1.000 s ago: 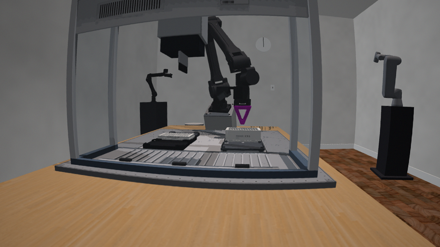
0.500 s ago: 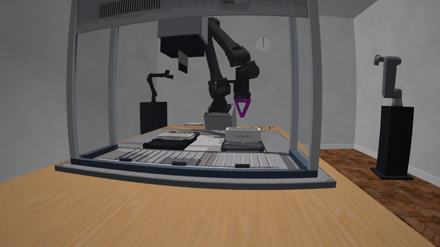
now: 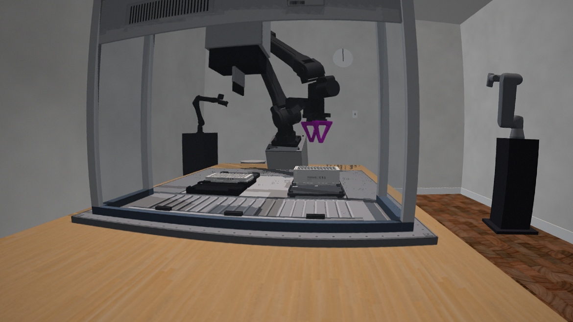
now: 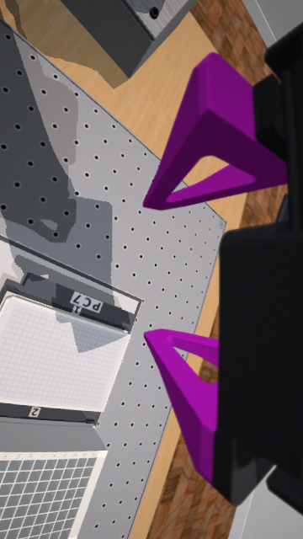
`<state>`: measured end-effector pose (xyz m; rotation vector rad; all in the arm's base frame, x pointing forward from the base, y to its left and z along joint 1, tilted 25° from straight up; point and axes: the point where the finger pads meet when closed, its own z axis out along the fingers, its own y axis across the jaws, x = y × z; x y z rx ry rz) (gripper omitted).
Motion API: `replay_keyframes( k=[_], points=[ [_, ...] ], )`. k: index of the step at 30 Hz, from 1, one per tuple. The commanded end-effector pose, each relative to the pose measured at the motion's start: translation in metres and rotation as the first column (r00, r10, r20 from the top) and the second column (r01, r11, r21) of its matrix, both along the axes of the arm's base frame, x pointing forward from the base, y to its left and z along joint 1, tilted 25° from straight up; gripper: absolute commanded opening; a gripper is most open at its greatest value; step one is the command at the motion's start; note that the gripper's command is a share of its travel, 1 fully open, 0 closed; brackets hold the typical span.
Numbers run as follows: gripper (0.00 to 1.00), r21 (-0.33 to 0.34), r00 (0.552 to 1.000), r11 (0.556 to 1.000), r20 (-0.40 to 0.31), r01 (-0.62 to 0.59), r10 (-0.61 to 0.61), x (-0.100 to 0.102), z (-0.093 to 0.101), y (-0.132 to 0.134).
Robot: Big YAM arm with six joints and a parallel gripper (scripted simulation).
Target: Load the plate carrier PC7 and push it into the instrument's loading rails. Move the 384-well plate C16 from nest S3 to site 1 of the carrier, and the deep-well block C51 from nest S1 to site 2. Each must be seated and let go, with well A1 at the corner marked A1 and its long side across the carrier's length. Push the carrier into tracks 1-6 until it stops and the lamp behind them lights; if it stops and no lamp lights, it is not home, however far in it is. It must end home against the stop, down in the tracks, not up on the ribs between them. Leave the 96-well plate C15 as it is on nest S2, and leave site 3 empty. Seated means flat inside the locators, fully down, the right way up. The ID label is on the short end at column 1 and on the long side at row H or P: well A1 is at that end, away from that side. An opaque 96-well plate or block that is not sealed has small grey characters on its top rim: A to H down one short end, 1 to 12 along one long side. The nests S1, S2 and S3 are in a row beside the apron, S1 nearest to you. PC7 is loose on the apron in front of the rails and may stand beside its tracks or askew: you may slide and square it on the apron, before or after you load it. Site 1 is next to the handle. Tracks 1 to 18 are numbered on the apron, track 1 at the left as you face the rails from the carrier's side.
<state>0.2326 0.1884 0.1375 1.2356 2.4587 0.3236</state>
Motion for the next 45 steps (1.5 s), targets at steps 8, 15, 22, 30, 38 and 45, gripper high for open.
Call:
replay_keyframes(
  k=[8, 15, 22, 30, 38, 45],
  points=[
    [0.8, -0.134, 0.954, 0.946, 0.011, -0.295, 0.299, 0.003, 0.01, 0.004],
    [0.8, -0.21, 0.886, 0.866, 0.004, -0.453, 0.464, 0.007, 0.018, 0.008],
    [0.8, -0.301, 0.771, 0.728, -0.041, -0.616, 0.636, 0.007, 0.018, 0.008],
    [0.8, -0.368, 0.647, 0.577, -0.094, -0.729, 0.757, 0.007, 0.018, 0.008],
    [0.8, -0.415, 0.527, 0.431, -0.148, -0.801, 0.837, 0.007, 0.019, 0.009],
    [0.8, -0.407, 0.524, 0.423, -0.177, -0.81, 0.833, 0.004, -0.002, 0.003]
  ],
)
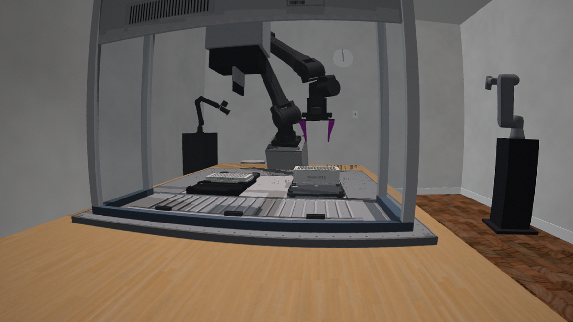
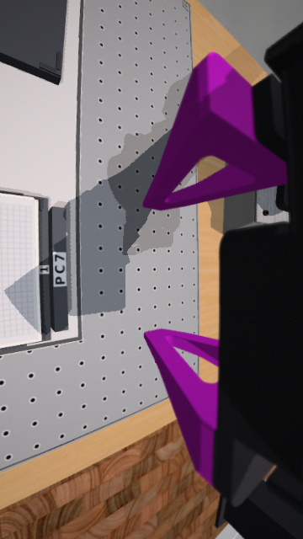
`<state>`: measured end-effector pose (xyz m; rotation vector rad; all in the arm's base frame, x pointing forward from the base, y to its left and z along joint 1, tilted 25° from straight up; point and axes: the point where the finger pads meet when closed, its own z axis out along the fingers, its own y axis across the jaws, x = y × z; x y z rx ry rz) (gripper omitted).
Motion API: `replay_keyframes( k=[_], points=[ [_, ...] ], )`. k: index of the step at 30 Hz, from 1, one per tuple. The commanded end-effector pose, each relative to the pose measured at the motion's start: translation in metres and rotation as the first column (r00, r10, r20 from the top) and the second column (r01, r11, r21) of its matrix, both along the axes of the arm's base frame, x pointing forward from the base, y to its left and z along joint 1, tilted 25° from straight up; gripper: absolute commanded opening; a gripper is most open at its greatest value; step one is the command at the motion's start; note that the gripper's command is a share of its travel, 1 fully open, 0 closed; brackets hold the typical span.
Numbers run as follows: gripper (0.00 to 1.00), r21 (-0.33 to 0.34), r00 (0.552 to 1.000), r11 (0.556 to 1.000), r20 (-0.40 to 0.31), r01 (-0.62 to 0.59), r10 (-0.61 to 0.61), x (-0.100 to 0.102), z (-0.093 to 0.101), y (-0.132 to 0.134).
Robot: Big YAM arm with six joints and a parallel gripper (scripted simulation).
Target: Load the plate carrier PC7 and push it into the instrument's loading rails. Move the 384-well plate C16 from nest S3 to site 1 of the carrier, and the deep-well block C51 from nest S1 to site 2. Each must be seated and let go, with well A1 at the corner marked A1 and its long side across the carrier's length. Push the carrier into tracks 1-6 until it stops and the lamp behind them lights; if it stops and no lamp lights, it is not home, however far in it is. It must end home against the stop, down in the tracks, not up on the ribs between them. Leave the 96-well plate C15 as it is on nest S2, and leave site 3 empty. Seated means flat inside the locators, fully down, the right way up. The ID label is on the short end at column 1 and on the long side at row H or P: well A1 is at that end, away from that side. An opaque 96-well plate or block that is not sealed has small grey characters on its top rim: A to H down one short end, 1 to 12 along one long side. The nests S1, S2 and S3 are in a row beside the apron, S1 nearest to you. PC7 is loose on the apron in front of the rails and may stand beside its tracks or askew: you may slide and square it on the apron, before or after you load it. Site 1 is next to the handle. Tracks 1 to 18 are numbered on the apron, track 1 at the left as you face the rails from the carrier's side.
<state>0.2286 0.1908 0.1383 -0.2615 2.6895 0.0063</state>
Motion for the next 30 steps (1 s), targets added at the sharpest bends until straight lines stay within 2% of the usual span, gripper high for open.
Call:
replay_keyframes(
  k=[1, 7, 12, 15, 16, 18, 25, 30],
  points=[
    [0.8, -0.005, 1.0, 1.0, 0.007, -0.011, 0.011, 0.009, -0.005, 0.001],
    [0.8, 0.003, 1.0, 1.0, 0.014, -0.011, 0.011, 0.018, -0.015, 0.004],
    [0.8, -0.005, 1.0, 1.0, 0.006, -0.011, 0.011, 0.021, -0.032, 0.001],
    [0.8, -0.002, 1.0, 1.0, 0.01, -0.011, 0.011, 0.023, -0.033, 0.003],
    [0.8, 0.023, 0.999, 1.0, 0.035, -0.011, 0.01, 0.034, -0.019, 0.013],
    [0.8, -0.006, 1.0, 1.0, 0.006, -0.011, 0.011, 0.025, -0.042, 0.002],
    [0.8, 0.003, 1.0, 1.0, 0.015, -0.011, 0.011, 0.037, -0.054, 0.006],
    [0.8, -0.006, 1.0, 1.0, 0.006, -0.011, 0.011, 0.039, -0.071, 0.003]
  ],
)
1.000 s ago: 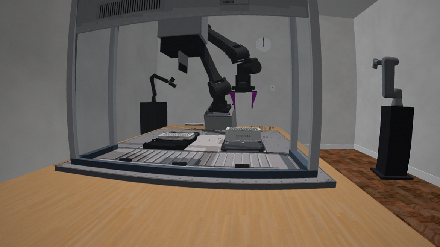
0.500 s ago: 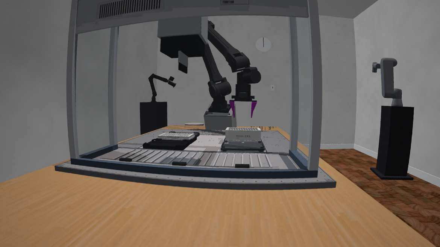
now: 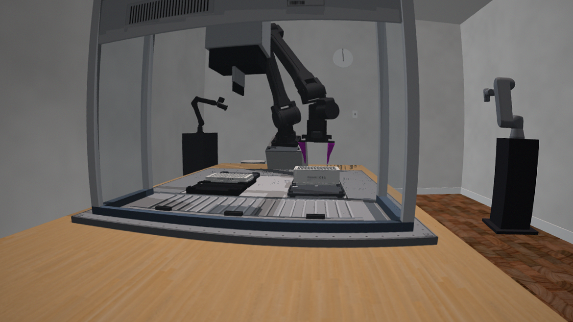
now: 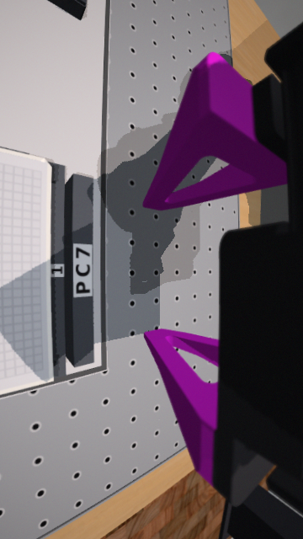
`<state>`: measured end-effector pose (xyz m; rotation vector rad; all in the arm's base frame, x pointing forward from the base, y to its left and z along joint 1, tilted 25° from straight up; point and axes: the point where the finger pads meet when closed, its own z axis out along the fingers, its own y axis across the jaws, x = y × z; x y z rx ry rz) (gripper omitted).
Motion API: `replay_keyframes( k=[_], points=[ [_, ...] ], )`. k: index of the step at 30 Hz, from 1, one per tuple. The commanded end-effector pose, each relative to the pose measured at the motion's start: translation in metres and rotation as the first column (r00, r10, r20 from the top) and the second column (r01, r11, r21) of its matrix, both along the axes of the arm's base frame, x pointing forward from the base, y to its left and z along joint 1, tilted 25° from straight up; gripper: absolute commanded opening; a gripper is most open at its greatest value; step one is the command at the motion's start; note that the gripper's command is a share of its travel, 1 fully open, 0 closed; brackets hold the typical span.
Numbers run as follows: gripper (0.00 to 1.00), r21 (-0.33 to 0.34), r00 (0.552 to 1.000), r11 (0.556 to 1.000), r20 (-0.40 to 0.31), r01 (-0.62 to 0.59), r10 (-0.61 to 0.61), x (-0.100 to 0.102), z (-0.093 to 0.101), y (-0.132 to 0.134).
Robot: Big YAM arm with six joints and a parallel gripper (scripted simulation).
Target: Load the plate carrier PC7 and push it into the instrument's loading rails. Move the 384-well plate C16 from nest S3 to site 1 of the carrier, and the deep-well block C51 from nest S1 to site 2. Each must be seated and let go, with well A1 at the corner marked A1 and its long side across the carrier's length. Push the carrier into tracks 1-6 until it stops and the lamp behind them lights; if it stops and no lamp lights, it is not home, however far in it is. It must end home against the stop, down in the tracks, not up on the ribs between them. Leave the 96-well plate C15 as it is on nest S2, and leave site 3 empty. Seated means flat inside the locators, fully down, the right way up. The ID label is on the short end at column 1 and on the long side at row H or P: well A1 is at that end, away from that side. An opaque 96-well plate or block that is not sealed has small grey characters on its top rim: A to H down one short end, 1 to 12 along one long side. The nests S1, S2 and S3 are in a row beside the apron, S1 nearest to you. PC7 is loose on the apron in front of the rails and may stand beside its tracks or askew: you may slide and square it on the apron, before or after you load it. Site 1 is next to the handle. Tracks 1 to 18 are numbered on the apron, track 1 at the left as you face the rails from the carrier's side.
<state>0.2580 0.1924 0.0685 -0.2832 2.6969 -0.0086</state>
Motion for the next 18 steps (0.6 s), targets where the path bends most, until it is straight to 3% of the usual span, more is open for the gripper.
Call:
replay_keyframes(
  k=[1, 2, 3, 6, 10, 12, 18],
  points=[
    [0.8, 0.009, 1.0, 1.0, 0.014, 0.001, -0.001, 0.009, -0.001, 0.001],
    [0.8, 0.009, 1.0, 1.0, 0.014, 0.001, -0.001, 0.009, -0.001, 0.001],
    [0.8, 0.036, 0.999, 0.999, 0.043, 0.001, -0.002, 0.023, 0.012, 0.013],
    [0.8, 0.012, 1.0, 1.0, 0.017, 0.001, -0.001, 0.016, -0.009, 0.003],
    [0.8, 0.027, 1.0, 1.0, 0.031, -0.001, 0.0, 0.017, 0.0, 0.009],
    [0.8, 0.008, 1.0, 1.0, 0.014, 0.001, -0.001, 0.015, -0.014, 0.001],
    [0.8, 0.012, 1.0, 1.0, 0.018, 0.001, -0.001, 0.019, -0.016, 0.003]
  ],
)
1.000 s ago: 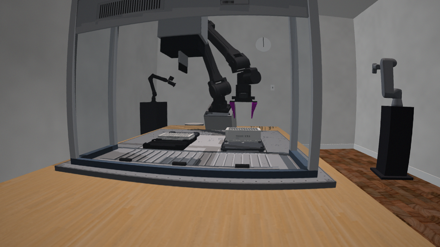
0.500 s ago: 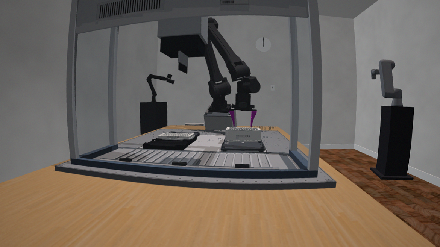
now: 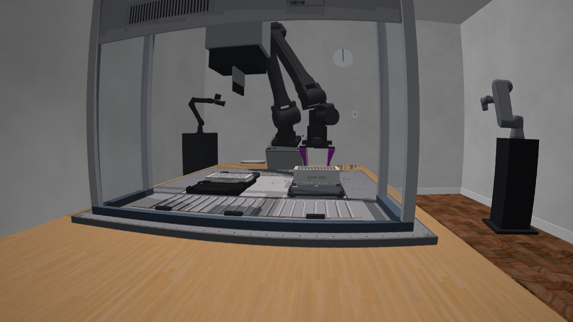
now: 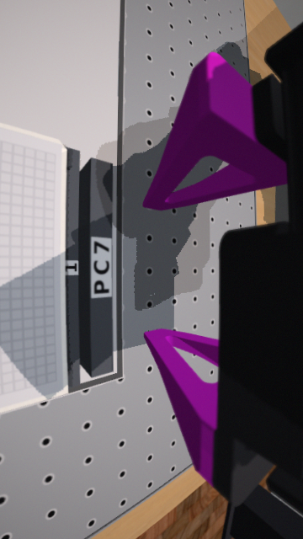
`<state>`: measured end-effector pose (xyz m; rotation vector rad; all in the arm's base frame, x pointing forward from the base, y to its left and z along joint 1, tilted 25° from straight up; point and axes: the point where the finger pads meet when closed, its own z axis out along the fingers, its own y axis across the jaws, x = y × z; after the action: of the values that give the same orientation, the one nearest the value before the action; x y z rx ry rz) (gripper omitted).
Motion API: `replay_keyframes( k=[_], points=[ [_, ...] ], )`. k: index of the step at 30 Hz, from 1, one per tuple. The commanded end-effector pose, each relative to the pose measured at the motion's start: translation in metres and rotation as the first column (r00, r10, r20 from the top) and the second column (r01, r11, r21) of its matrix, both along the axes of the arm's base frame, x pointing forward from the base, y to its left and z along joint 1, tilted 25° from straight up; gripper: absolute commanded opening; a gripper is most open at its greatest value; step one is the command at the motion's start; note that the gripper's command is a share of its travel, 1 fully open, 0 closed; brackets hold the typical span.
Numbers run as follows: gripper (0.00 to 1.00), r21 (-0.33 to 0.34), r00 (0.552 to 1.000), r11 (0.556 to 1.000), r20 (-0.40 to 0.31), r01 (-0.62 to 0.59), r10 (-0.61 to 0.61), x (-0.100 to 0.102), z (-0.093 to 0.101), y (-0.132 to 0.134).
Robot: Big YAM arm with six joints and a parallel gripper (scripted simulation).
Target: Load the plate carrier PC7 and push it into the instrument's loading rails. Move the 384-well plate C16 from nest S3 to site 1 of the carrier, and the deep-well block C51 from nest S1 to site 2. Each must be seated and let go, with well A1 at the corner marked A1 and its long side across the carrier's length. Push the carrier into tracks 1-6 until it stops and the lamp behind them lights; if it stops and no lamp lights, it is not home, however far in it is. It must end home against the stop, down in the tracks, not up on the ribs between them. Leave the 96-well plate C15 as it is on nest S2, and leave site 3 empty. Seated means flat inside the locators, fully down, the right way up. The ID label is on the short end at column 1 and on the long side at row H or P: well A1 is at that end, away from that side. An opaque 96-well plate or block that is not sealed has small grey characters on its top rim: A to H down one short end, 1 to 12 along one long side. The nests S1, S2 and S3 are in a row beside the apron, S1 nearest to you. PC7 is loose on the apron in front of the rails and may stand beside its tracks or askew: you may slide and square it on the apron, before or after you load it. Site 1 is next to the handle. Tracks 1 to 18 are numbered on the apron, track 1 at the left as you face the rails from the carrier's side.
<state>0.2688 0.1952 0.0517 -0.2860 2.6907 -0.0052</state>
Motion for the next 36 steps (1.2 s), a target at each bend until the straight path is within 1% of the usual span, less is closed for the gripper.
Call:
replay_keyframes(
  k=[1, 5, 8, 11, 14, 15, 16, 22, 23, 27, 32, 35, 36],
  points=[
    [0.8, 0.009, 1.0, 1.0, 0.012, 0.004, -0.004, 0.008, 0.001, 0.0],
    [0.8, 0.012, 1.0, 1.0, 0.016, 0.005, -0.005, 0.011, -0.001, 0.002],
    [0.8, 0.007, 1.0, 1.0, 0.01, 0.005, -0.005, 0.01, -0.007, -0.001],
    [0.8, 0.012, 1.0, 1.0, 0.016, 0.005, -0.005, 0.014, -0.007, 0.002],
    [0.8, 0.007, 1.0, 1.0, 0.01, 0.005, -0.005, 0.012, -0.012, 0.0],
    [0.8, 0.01, 1.0, 1.0, 0.012, 0.008, -0.008, 0.013, -0.011, 0.001],
    [0.8, 0.022, 1.0, 1.0, 0.024, 0.002, -0.003, 0.014, -0.003, 0.007],
    [0.8, 0.022, 1.0, 1.0, 0.024, 0.002, -0.003, 0.014, -0.003, 0.007],
    [0.8, 0.029, 0.999, 1.0, 0.033, 0.007, -0.008, 0.019, -0.001, 0.005],
    [0.8, 0.033, 0.999, 0.999, 0.038, 0.005, -0.006, 0.026, 0.003, 0.011],
    [0.8, 0.023, 1.0, 1.0, 0.027, 0.005, -0.006, 0.024, -0.002, 0.008],
    [0.8, 0.023, 1.0, 1.0, 0.027, 0.005, -0.006, 0.025, -0.001, 0.008],
    [0.8, 0.032, 0.999, 0.999, 0.035, 0.009, -0.01, 0.027, 0.003, 0.01]
  ],
)
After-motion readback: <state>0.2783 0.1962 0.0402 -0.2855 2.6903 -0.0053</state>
